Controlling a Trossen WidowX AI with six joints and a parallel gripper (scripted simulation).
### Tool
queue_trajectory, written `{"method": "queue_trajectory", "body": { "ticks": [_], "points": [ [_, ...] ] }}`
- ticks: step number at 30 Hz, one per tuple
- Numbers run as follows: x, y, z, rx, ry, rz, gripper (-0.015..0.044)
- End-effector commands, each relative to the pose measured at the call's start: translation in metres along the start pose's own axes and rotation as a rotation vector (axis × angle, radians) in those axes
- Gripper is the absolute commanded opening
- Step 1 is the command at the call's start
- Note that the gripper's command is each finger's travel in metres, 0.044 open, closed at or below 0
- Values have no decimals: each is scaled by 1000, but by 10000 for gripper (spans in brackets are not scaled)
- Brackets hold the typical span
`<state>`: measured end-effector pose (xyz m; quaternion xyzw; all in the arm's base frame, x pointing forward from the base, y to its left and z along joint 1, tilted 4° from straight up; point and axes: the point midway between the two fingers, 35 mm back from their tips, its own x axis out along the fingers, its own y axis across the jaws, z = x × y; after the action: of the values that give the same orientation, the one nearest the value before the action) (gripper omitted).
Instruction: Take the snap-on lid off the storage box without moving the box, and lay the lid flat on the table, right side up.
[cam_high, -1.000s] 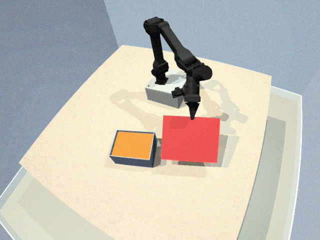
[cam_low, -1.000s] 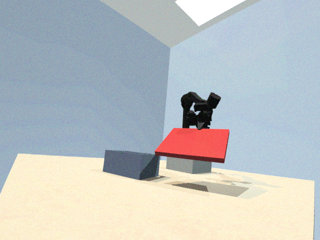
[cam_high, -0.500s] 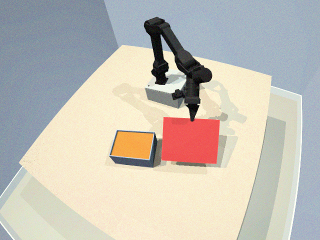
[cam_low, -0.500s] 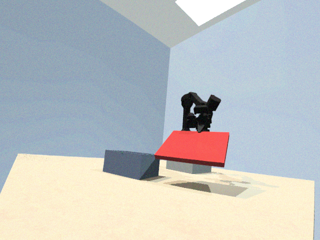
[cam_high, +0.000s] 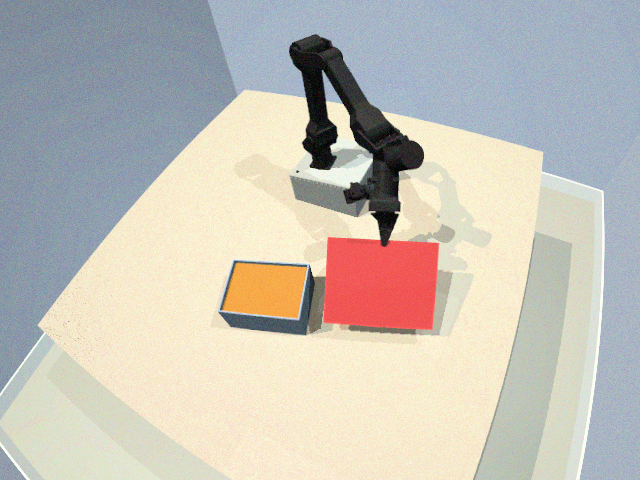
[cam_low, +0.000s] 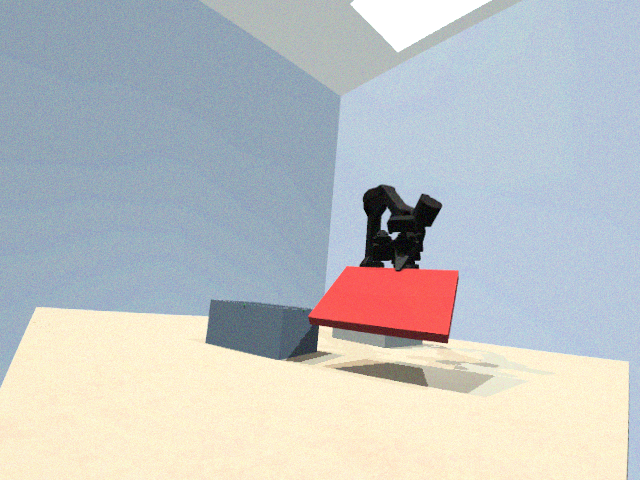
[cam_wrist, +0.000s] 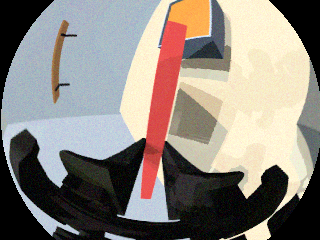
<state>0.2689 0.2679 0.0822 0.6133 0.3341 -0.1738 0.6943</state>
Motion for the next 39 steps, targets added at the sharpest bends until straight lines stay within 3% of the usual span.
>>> {"method": "queue_trajectory", "body": {
  "ticks": [1,39],
  "points": [
    [2,-2,1,7,-5,7,0],
    [22,-25,1,7,-5,6,0]
  ]
}}
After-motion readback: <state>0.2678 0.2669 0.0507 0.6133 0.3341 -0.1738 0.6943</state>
